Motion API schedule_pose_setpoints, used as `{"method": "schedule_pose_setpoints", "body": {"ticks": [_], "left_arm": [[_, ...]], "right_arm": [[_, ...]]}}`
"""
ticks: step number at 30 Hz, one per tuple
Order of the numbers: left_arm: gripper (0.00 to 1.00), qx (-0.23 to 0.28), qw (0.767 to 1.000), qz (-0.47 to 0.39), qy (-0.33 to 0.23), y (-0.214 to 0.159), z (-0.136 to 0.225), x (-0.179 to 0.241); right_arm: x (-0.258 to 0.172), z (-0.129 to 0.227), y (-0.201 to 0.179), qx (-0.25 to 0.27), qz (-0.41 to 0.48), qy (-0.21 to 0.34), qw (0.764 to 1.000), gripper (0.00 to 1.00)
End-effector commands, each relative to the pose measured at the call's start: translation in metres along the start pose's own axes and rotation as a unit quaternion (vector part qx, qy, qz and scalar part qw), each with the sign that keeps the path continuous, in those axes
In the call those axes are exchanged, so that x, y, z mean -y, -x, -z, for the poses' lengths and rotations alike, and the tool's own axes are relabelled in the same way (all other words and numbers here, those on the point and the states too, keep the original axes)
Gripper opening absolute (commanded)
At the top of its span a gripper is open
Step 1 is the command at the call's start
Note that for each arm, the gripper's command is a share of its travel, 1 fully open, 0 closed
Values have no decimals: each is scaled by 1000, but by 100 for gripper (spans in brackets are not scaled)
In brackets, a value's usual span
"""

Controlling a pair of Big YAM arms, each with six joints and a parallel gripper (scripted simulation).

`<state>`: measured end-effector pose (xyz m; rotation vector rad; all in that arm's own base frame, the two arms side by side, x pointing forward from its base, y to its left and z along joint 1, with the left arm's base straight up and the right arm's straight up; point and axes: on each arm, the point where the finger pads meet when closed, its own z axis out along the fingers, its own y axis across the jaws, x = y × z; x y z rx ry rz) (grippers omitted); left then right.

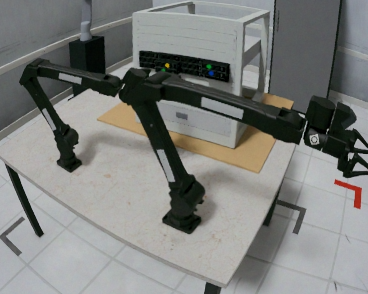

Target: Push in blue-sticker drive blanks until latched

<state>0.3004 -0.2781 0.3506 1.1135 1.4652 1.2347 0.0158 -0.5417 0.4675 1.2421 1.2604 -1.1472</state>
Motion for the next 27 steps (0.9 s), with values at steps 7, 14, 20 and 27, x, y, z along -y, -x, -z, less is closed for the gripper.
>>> {"method": "schedule_pose_setpoints", "body": {"ticks": [7,14,20,27], "left_arm": [[100,51,997,-35,54,11,5,-11],[100,51,997,-36,54,11,5,-11],[100,53,997,-18,58,17,6,-28],[100,52,997,-10,60,27,4,-38]], "right_arm": [[1,-1,33,32,7,0,999,100],[1,-1,33,32,7,0,999,100],[1,-1,33,32,7,0,999,100],[1,-1,33,32,7,0,999,100]]}}
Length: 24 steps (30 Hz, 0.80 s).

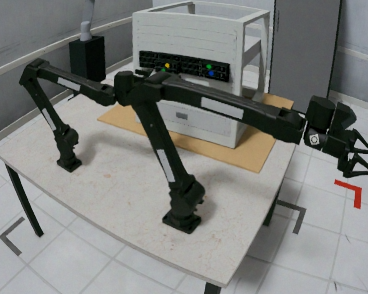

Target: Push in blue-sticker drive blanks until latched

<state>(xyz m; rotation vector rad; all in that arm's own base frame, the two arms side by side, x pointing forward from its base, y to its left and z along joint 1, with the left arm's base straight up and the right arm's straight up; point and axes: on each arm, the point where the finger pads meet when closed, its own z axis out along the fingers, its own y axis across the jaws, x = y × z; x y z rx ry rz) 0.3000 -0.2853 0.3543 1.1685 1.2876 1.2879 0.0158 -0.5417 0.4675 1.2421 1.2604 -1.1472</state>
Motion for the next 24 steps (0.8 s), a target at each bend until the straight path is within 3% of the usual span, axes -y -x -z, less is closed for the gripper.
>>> {"method": "schedule_pose_setpoints", "body": {"ticks": [1,9,24], "left_arm": [[100,4,999,36,15,19,-4,-37],[100,-1,999,36,15,43,-17,-44],[100,-3,999,30,11,154,-59,-69]], "right_arm": [[1,-1,33,32,7,0,999,100],[1,-1,33,32,7,0,999,100],[1,-1,33,32,7,0,999,100]]}}
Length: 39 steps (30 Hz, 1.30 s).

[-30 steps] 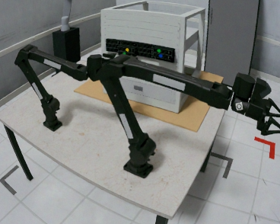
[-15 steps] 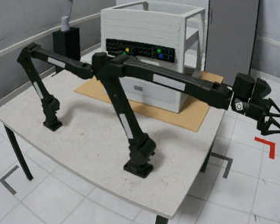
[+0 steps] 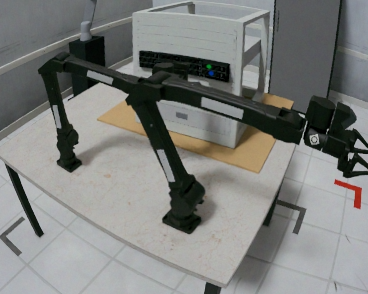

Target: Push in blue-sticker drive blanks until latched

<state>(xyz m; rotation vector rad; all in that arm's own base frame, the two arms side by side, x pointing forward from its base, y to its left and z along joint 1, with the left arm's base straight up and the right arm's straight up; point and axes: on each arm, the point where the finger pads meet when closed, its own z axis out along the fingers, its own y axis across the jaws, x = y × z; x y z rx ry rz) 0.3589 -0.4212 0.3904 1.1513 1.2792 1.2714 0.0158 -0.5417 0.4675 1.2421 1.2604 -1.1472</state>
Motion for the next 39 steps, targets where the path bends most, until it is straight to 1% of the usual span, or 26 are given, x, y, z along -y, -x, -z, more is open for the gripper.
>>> {"method": "schedule_pose_setpoints", "body": {"ticks": [1,7,13,18,19,39], "left_arm": [[100,-8,1000,20,6,13,-15,-31],[100,-9,1000,21,6,47,-28,-40],[100,-9,1000,22,6,62,-33,-44],[100,-9,1000,22,6,64,-34,-44],[100,-9,999,38,12,55,-31,-64],[100,-9,999,38,12,55,-31,-64]], "right_arm": [[1,-1,33,32,7,0,999,100],[1,-1,33,32,7,0,999,100],[1,-1,33,32,7,0,999,100],[1,-1,33,32,7,0,999,100],[1,-1,33,32,7,0,999,100],[1,-1,33,32,7,0,999,100]]}}
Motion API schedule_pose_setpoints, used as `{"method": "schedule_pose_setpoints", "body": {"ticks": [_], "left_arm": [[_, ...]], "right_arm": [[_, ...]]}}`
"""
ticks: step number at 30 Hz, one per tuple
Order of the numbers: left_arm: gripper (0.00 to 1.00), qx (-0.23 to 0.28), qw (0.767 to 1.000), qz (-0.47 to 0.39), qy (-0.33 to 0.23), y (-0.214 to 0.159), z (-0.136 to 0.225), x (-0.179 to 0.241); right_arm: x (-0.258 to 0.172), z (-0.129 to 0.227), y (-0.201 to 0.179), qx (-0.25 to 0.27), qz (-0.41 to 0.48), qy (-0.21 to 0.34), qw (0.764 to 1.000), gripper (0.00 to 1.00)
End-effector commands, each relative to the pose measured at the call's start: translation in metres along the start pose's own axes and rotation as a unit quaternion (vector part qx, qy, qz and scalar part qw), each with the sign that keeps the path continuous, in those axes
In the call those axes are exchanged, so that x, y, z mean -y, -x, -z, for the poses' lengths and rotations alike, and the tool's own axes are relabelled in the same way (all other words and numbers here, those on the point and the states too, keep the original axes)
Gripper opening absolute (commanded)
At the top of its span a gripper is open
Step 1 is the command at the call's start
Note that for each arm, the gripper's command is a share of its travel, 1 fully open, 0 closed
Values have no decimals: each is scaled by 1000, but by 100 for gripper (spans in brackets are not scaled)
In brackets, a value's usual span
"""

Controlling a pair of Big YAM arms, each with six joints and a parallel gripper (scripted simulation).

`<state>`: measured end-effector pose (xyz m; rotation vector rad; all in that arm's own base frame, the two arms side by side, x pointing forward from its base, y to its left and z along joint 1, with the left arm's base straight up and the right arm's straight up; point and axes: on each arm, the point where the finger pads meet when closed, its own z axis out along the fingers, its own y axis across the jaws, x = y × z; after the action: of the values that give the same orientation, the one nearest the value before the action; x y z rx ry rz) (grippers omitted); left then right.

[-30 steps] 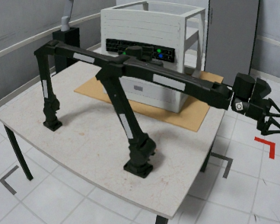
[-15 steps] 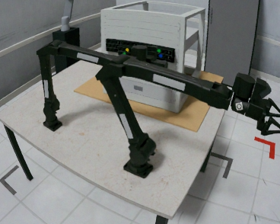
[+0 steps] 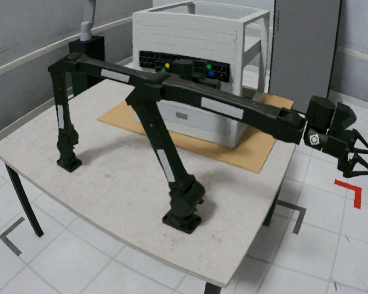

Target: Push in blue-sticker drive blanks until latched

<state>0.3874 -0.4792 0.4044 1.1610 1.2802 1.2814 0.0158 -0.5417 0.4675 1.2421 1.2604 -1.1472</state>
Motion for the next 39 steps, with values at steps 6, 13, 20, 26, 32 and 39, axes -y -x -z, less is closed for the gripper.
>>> {"method": "schedule_pose_setpoints", "body": {"ticks": [6,13,20,26,32,39], "left_arm": [[100,-6,999,44,13,-6,-7,-51],[100,-6,999,44,13,-6,-7,-51],[100,-6,999,44,13,-6,-7,-51],[100,-6,999,44,13,-6,-7,-51],[100,-6,999,44,13,-6,-7,-51],[100,-6,999,32,10,-11,-6,-39]], "right_arm": [[1,-1,33,32,7,0,999,100],[1,-1,33,32,7,0,999,100],[1,-1,33,32,7,0,999,100],[1,-1,33,32,7,0,999,100],[1,-1,33,32,7,0,999,100],[1,-1,33,32,7,0,999,100]]}}
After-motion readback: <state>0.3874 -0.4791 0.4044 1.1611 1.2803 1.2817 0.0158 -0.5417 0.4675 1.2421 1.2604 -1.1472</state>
